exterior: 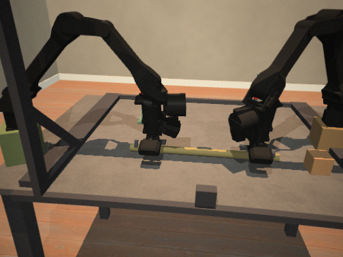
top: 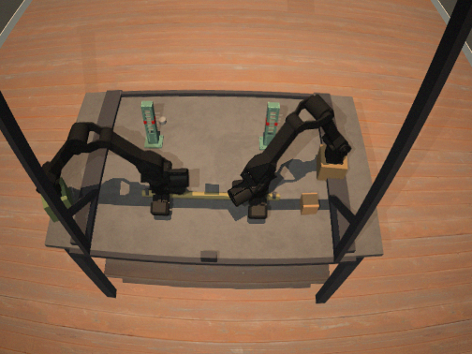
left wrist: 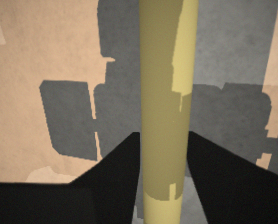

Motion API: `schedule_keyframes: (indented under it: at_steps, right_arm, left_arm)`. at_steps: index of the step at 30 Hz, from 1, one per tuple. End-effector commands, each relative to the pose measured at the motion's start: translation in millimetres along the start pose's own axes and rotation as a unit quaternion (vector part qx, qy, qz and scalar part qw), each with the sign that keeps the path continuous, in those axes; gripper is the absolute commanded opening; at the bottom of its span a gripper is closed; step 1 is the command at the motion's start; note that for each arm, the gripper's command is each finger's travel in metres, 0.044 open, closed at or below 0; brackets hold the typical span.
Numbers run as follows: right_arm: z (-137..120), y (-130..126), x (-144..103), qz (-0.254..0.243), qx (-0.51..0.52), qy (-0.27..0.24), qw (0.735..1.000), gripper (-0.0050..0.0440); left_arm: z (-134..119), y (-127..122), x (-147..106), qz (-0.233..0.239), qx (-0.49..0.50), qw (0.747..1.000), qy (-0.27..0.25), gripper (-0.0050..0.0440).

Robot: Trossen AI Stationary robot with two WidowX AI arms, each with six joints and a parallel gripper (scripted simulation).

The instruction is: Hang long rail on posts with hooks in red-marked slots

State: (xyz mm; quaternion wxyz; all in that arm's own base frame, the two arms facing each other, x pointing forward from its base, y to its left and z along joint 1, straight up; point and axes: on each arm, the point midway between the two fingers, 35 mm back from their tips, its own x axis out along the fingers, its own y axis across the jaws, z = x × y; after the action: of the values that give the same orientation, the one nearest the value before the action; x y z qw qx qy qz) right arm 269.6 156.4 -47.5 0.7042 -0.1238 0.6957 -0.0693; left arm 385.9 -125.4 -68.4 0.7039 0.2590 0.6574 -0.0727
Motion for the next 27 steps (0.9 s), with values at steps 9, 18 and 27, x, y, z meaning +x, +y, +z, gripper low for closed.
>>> schedule_keyframes:
  at_steps: [9,18,27]
  right_arm:
    - [4,1,-6,0.006,0.003,-0.010,1.000,-0.0050]
    - [7,-3,-15,0.006,0.003,-0.010,1.000,-0.0050]
    - [8,-3,-20,0.006,0.003,-0.010,1.000,-0.0050]
  left_arm:
    - [3,3,-7,0.004,-0.004,1.000,-0.010,0.0042]
    - [3,4,-19,0.002,-0.004,1.000,-0.014,-0.0002]
    - [3,4,-20,0.002,-0.004,1.000,-0.014,-0.0020]
